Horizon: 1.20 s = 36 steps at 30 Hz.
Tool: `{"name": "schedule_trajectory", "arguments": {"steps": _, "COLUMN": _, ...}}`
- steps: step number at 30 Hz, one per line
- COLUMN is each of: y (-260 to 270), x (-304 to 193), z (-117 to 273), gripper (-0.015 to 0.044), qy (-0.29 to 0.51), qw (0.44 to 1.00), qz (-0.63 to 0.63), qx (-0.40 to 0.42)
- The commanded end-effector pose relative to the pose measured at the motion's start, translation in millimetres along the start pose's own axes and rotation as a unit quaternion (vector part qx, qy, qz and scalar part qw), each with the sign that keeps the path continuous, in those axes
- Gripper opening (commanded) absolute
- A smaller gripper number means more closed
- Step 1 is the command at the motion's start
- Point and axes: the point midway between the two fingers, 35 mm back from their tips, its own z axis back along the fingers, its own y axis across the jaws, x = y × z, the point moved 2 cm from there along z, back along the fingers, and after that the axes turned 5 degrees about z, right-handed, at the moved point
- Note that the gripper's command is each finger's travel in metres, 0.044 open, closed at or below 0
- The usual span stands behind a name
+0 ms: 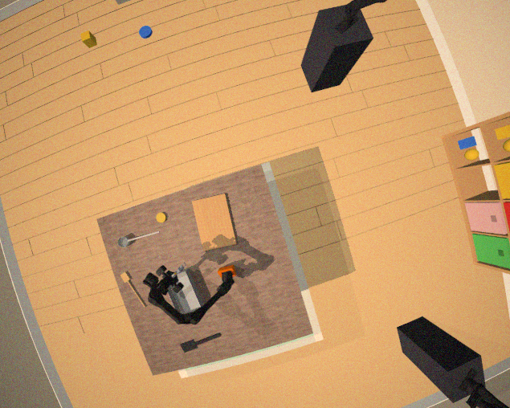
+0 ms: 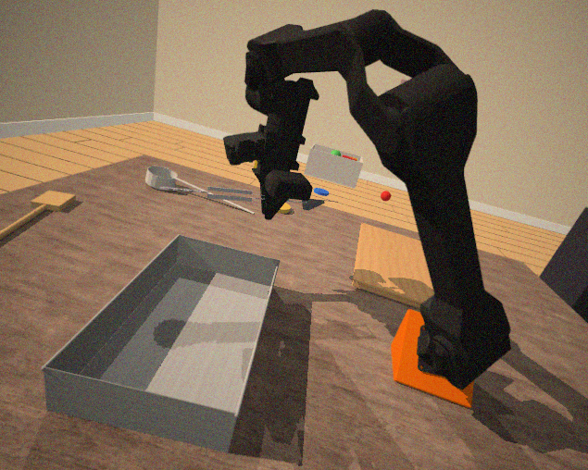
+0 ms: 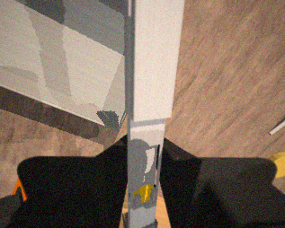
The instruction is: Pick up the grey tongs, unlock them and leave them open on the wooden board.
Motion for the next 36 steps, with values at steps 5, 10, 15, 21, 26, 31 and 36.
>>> {"name": "schedule_trajectory", "arguments": {"steps": 5, "y": -35, "x": -46, "z": 5, "gripper": -0.015, "qy": -0.003, "qw": 0.998, "qz": 0.067, "qx": -0.001}}
{"name": "schedule_trajectory", "arguments": {"steps": 10, "y": -52, "x": -77, "z": 3, "gripper": -0.015, "qy": -0.006, "qw": 0.994, "qz": 0.111, "qx": 0.002}}
{"name": "schedule_trajectory", "arguments": {"steps": 15, "y": -63, "x": -99, "z": 1, "gripper": -0.015, "qy": -0.009, "qw": 0.99, "qz": 0.142, "qx": 0.005}}
{"name": "schedule_trajectory", "arguments": {"steps": 21, "y": -64, "x": -103, "z": 2, "gripper": -0.015, "qy": -0.009, "qw": 0.989, "qz": 0.146, "qx": 0.004}}
{"name": "schedule_trajectory", "arguments": {"steps": 26, "y": -70, "x": -134, "z": 8, "gripper": -0.015, "qy": -0.004, "qw": 0.984, "qz": 0.18, "qx": -0.001}}
{"name": "schedule_trajectory", "arguments": {"steps": 31, "y": -74, "x": -174, "z": 14, "gripper": -0.015, "qy": 0.0, "qw": 0.976, "qz": 0.219, "qx": -0.006}}
{"name": "schedule_trajectory", "arguments": {"steps": 36, "y": -75, "x": -216, "z": 17, "gripper": -0.015, "qy": 0.004, "qw": 0.966, "qz": 0.26, "qx": -0.009}}
